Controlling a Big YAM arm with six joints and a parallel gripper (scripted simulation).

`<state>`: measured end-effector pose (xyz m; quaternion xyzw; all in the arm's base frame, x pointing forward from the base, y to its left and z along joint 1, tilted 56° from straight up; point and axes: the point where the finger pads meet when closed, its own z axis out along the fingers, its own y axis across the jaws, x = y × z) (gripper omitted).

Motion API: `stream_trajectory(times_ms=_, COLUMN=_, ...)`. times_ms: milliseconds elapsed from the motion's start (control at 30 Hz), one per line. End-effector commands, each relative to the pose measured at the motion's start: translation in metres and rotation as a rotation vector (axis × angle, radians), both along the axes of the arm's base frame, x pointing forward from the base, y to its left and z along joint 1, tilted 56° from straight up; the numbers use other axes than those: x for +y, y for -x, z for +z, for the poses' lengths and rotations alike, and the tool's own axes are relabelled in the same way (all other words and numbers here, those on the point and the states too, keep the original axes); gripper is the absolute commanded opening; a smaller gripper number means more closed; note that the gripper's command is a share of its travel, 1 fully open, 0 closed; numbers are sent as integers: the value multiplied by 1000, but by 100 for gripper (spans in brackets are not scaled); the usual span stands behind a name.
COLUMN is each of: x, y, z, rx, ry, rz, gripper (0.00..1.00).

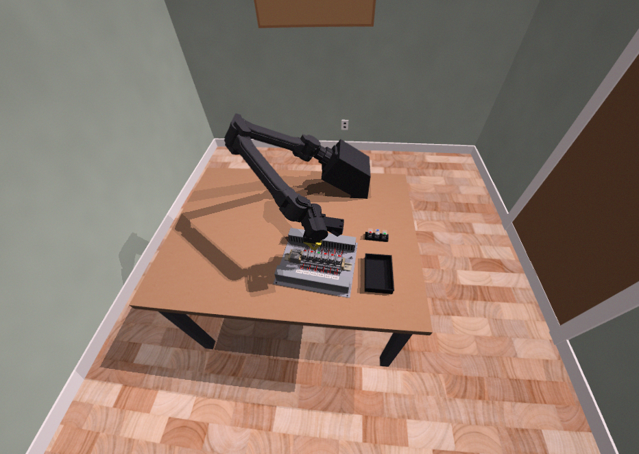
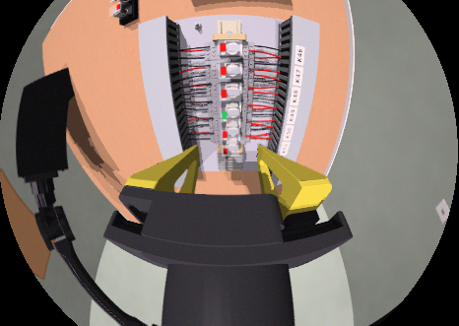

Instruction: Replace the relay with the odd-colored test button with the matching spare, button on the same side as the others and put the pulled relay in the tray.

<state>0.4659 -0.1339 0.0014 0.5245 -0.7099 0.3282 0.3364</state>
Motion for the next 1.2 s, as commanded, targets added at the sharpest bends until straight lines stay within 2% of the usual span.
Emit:
stream_trajectory(times_ms=0, x=-11, y=-10, z=4, rx=3, ry=-1, rz=-8, gripper=59)
stream_trajectory(times_ms=1167, x=-11, y=-3, z=-2, rx=26, ry=-1, rz=-9, gripper=59)
